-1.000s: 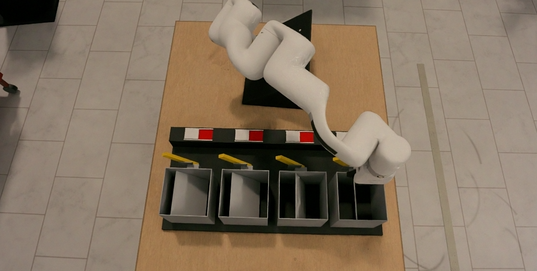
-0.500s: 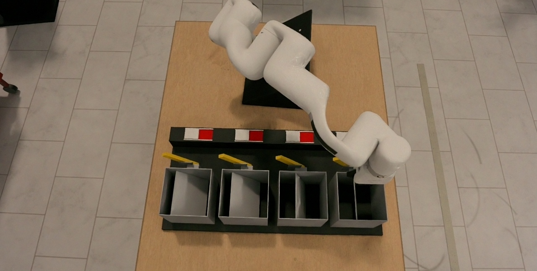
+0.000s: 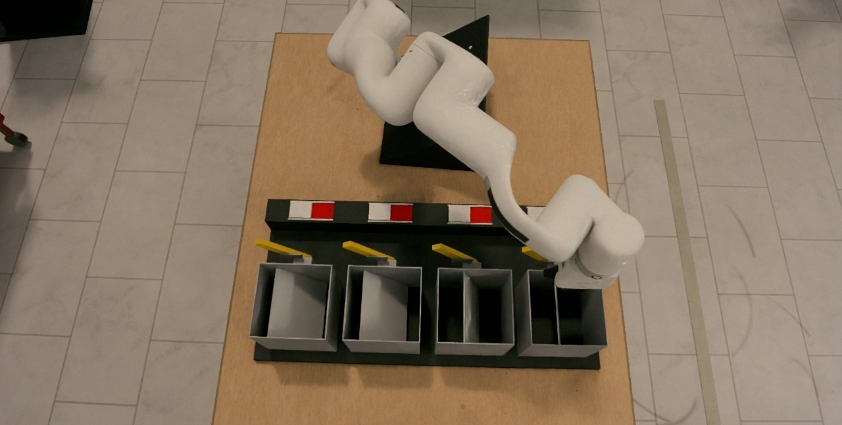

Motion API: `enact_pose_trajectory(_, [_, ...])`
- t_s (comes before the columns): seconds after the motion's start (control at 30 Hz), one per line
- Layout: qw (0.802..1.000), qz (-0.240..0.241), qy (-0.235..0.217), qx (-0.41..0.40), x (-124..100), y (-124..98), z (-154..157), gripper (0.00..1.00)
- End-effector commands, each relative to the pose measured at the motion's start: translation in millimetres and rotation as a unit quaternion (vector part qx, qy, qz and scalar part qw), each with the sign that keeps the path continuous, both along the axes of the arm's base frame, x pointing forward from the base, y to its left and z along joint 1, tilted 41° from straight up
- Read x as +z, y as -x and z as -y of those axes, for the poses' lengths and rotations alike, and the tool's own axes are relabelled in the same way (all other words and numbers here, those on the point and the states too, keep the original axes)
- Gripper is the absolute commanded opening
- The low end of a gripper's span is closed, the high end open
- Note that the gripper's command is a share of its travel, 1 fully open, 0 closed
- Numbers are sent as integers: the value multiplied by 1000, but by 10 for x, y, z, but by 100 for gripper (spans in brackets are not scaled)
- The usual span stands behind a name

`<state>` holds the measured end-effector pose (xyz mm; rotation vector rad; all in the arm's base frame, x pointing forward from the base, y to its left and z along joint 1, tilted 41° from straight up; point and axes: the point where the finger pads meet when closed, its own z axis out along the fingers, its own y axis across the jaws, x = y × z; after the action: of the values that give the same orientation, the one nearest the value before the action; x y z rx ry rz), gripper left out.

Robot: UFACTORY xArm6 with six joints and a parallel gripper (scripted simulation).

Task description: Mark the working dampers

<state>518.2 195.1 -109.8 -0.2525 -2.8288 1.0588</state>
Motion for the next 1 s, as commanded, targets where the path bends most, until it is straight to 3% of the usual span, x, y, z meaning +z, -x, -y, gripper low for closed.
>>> enact_pose_trajectory(0.0, [1000, 2, -1, 1, 18, -14, -17, 39])
enact_pose_trajectory(0.07, [1000, 2, -1, 1, 18, -14, -17, 39])
enact_pose_trajectory(0.1, [1000, 2, -1, 1, 18, -14, -17, 0])
enact_pose_trajectory(0.97, [1000, 2, -1, 1, 18, -14, -17, 0])
